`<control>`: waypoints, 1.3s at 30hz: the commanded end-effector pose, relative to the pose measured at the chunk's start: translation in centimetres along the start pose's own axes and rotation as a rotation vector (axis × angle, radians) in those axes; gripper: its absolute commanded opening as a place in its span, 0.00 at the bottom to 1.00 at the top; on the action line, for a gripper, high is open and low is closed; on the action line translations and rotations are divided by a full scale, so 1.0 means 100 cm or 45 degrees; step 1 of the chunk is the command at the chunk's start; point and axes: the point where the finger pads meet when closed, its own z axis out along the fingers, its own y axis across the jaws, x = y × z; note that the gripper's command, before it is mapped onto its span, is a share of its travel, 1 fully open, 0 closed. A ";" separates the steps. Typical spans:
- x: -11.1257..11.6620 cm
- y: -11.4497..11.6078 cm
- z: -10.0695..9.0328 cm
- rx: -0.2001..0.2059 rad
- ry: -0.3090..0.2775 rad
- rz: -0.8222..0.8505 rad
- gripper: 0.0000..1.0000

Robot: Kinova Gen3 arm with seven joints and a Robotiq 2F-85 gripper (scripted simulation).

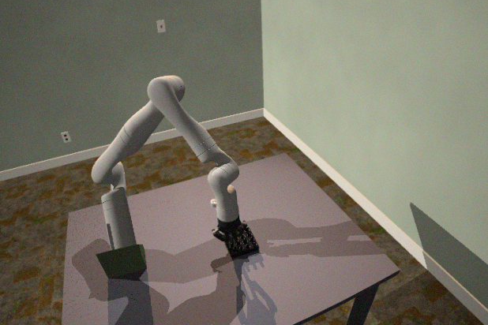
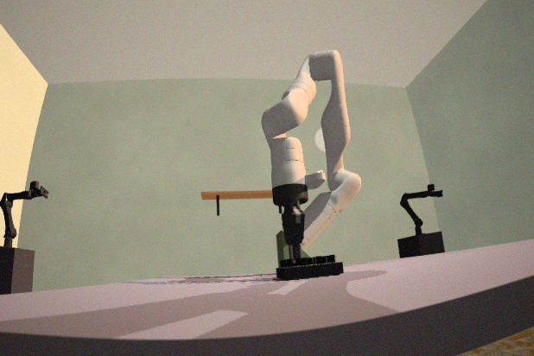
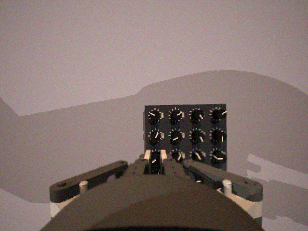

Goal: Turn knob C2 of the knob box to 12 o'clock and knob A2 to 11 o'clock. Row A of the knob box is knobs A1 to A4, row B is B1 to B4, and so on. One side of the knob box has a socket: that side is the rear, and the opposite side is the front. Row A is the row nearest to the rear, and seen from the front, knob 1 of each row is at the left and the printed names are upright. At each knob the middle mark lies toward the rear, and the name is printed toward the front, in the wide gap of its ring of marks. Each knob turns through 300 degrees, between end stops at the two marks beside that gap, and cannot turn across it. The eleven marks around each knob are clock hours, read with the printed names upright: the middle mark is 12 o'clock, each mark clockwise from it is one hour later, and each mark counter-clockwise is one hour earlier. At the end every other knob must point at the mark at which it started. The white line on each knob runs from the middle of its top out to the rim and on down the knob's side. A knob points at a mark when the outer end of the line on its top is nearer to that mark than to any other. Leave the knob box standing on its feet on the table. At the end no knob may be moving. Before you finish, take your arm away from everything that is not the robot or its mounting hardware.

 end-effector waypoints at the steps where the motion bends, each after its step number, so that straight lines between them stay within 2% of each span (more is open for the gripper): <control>1: 0.000 0.001 -0.001 -0.002 -0.001 0.000 0.08; 2: 0.000 0.001 -0.001 -0.002 -0.001 0.000 0.19; 26: 0.000 0.001 -0.001 -0.002 -0.001 0.000 0.19; 39: 0.000 0.001 -0.026 -0.002 -0.001 0.000 0.19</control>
